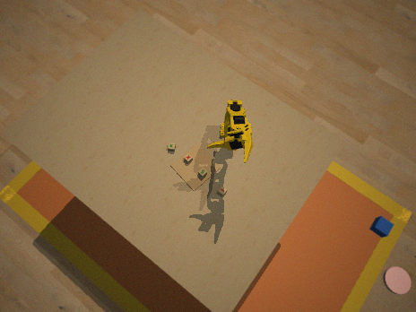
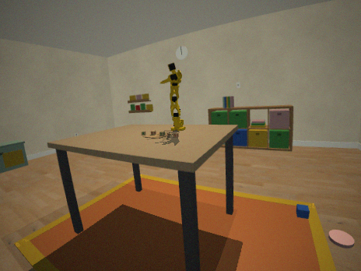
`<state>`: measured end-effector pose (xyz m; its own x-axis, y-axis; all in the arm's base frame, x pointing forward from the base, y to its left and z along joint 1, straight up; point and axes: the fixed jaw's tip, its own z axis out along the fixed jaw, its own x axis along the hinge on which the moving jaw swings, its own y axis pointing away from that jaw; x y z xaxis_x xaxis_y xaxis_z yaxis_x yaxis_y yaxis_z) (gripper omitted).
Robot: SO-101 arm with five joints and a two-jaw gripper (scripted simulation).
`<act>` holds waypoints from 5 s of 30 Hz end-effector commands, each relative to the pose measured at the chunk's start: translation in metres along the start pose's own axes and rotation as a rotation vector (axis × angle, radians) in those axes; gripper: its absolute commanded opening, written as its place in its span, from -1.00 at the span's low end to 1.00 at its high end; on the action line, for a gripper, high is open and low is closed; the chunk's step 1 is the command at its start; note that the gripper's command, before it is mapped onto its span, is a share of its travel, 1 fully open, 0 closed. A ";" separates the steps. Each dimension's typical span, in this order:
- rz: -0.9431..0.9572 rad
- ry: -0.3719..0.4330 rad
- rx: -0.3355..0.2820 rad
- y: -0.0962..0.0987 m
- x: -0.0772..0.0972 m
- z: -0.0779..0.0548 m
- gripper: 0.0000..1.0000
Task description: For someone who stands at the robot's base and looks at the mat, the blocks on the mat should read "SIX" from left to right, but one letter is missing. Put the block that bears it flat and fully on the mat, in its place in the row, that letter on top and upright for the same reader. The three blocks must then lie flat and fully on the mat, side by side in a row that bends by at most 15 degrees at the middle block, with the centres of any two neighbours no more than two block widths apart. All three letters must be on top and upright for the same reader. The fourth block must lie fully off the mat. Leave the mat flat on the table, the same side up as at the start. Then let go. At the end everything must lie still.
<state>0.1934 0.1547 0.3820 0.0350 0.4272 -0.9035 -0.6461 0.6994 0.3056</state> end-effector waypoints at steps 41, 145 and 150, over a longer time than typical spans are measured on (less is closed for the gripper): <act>0.001 -0.296 -0.100 0.025 -0.075 -0.066 1.00; -0.187 0.099 0.273 -0.044 -0.004 -0.078 1.00; -0.196 0.162 0.316 -0.054 0.007 -0.078 1.00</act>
<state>0.1673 0.0780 0.3379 0.0045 0.2057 -0.9786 -0.3917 0.9008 0.1875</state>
